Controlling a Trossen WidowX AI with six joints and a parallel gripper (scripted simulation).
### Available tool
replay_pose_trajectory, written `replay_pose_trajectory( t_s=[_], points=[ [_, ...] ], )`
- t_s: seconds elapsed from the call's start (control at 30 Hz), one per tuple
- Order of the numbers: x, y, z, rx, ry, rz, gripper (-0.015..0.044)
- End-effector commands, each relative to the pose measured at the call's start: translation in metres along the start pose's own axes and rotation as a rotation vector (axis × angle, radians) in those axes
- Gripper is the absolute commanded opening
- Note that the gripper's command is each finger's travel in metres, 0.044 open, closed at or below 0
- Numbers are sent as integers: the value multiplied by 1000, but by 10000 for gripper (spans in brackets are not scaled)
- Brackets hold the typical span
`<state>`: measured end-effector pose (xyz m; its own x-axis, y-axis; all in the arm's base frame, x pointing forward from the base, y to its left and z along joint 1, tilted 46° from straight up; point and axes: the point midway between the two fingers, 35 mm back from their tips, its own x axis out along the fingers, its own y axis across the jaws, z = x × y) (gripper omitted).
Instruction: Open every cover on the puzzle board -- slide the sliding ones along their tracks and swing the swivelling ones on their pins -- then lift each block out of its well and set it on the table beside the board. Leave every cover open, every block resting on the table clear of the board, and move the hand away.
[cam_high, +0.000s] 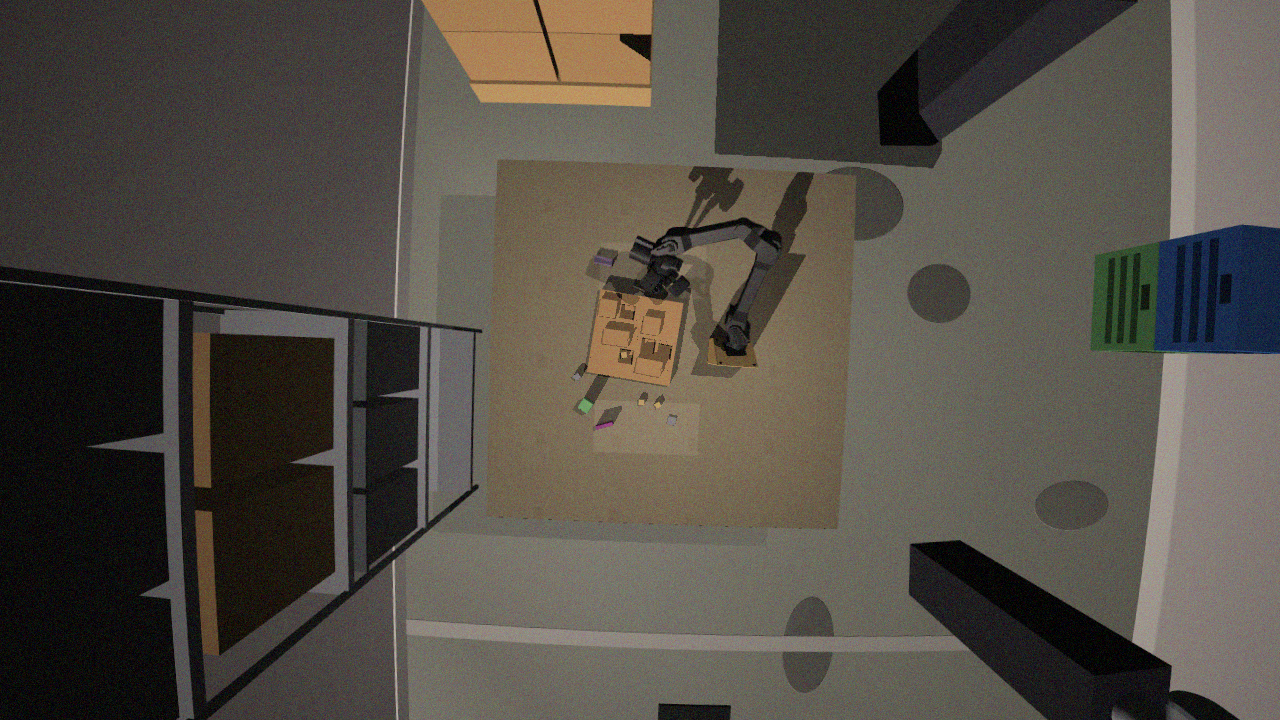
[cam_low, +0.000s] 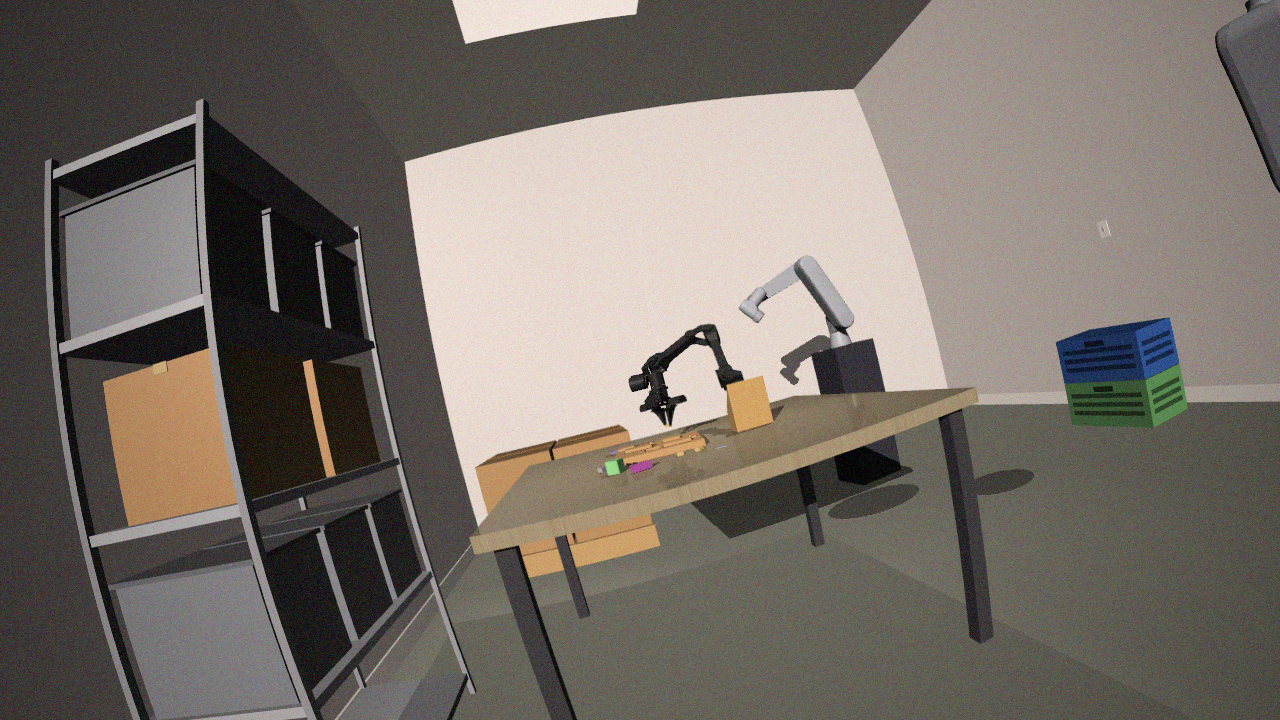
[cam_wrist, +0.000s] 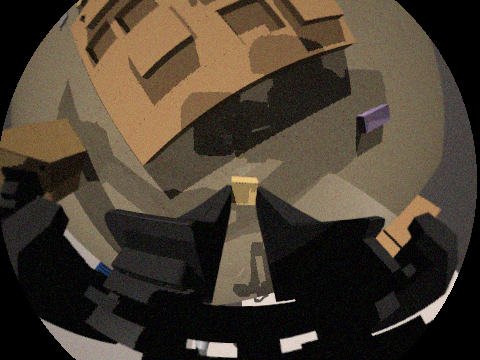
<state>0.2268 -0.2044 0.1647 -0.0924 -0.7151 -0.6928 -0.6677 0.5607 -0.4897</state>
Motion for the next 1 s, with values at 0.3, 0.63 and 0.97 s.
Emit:
replay_pose_trajectory(
  t_s=[0.3,0.63,0.97],
  points=[
    [22,1,-1,-6,0,1,80],
    [38,2,-3,-6,3,-2,80],
    [54,3,-6,-8,8,-6,80]
  ],
)
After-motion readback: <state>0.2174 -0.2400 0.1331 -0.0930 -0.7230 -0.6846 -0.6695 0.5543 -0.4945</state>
